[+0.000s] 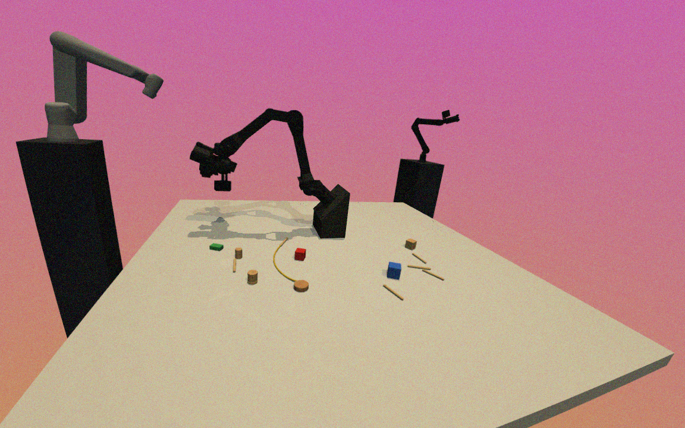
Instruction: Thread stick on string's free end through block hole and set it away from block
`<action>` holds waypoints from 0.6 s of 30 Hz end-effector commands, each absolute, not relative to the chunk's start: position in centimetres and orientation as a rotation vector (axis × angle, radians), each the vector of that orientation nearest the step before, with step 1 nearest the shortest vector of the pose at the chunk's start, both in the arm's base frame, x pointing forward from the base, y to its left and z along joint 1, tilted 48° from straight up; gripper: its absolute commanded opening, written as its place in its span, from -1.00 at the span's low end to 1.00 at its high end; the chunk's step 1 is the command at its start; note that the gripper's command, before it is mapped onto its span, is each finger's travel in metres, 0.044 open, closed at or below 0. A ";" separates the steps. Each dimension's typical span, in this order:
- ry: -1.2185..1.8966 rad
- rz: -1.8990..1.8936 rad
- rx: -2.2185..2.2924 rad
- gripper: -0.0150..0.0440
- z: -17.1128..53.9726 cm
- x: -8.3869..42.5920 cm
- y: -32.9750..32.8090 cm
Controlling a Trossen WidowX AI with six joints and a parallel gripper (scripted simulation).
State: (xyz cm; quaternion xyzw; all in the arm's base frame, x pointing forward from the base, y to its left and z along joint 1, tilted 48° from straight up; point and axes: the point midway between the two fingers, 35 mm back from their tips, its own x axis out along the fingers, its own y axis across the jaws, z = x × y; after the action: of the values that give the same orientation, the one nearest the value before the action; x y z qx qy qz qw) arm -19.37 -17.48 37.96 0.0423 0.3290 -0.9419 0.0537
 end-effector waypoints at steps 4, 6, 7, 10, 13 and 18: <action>1.345 -2.307 -0.001 1.00 32.2 -12.6 -25.7; 1.431 -2.137 -0.067 1.00 30.6 -10.0 -27.3; 1.470 -2.051 -0.102 1.00 29.8 -8.6 -28.0; 1.576 -1.793 -0.219 1.00 27.4 -4.2 -29.4; 1.669 -1.530 -0.342 1.00 24.7 0.4 -30.1; 1.787 -1.088 -0.567 1.00 20.1 7.9 -29.3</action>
State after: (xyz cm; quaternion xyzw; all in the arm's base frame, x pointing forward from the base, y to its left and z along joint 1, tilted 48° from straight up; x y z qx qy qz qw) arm 3.89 -30.18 22.84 -0.1765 0.6929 -0.5411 0.4427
